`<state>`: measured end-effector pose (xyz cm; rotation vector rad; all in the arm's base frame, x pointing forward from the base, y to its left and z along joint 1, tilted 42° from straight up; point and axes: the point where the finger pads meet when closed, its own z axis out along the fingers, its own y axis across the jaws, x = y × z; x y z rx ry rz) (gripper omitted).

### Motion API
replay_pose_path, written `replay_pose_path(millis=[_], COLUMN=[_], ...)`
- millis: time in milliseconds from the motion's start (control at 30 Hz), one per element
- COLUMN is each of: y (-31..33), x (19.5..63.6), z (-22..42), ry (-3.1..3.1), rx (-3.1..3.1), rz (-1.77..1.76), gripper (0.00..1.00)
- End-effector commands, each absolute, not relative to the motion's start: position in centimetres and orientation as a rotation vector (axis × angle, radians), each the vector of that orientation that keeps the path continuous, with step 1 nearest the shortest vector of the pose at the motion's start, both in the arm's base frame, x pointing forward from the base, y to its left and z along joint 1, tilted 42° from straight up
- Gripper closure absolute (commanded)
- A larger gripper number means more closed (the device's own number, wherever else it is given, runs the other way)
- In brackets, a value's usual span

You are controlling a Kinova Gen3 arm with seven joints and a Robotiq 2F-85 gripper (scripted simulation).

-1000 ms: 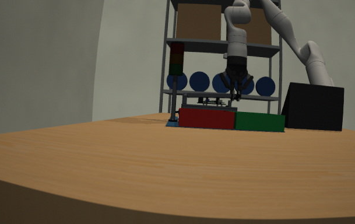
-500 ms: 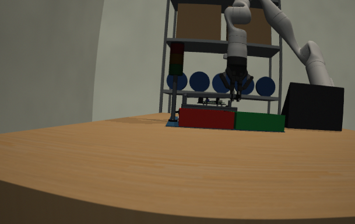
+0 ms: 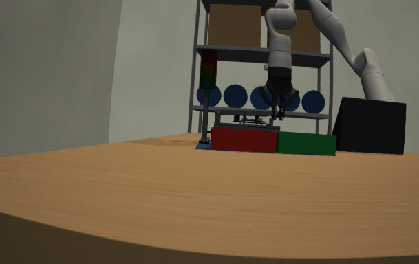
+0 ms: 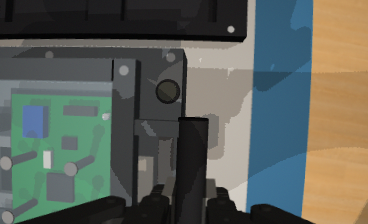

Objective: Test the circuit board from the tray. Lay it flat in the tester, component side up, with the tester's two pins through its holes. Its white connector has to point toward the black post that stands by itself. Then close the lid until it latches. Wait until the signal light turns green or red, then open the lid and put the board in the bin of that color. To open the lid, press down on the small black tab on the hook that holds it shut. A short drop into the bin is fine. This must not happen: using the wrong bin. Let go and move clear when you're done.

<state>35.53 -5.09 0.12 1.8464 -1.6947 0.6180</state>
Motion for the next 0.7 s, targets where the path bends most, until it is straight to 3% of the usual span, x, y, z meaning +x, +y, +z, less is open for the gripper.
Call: replay_pose_path(millis=[0,667], y=[-5.55,-5.77], x=[35.48,35.46], z=[-0.38,-0.63], ry=[-1.697,-1.697], rx=[1.839,1.839], rz=[0.611,0.611], gripper=[1.00,1.00])
